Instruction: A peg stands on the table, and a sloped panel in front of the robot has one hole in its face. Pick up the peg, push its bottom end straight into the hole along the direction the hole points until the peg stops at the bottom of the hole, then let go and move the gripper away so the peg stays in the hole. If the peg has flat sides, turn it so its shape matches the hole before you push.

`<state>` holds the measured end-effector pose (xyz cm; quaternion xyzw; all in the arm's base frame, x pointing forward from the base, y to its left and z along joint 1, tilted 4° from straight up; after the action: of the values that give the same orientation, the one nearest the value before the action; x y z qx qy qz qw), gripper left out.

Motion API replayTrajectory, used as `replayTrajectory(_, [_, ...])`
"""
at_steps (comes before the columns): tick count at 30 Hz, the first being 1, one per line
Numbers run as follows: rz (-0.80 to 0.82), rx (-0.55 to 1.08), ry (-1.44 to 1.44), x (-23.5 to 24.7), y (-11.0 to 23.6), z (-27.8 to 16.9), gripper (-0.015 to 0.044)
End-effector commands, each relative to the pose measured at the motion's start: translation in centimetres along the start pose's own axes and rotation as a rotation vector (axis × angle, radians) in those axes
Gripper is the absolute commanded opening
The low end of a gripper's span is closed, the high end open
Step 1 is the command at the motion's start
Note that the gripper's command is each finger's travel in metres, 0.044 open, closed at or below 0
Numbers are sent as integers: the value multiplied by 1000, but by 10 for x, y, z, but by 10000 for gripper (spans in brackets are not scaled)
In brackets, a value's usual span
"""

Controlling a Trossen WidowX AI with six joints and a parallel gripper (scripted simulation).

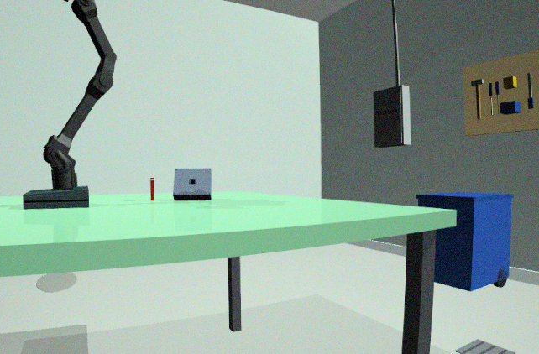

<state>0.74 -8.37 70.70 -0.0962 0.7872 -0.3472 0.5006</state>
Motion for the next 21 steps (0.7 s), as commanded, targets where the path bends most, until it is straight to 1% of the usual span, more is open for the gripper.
replayTrajectory(1, [0,-1,-3,0,0,0,426])
replayTrajectory(2, [2,-3,-13,1,0,-1,440])
replayTrajectory(21, [77,-82,-381,46,-19,-14,440])
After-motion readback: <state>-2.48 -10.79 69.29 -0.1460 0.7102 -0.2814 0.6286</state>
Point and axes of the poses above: the point midway between the two fingers, 35 mm back from their tips, its own y axis back along the fingers, its own x axis across the jaws, z = x × y, the point moved 2 cm from there along y, back along the fingers, and after that the axes turned 11 degrees about y, right-handed, at the moved point
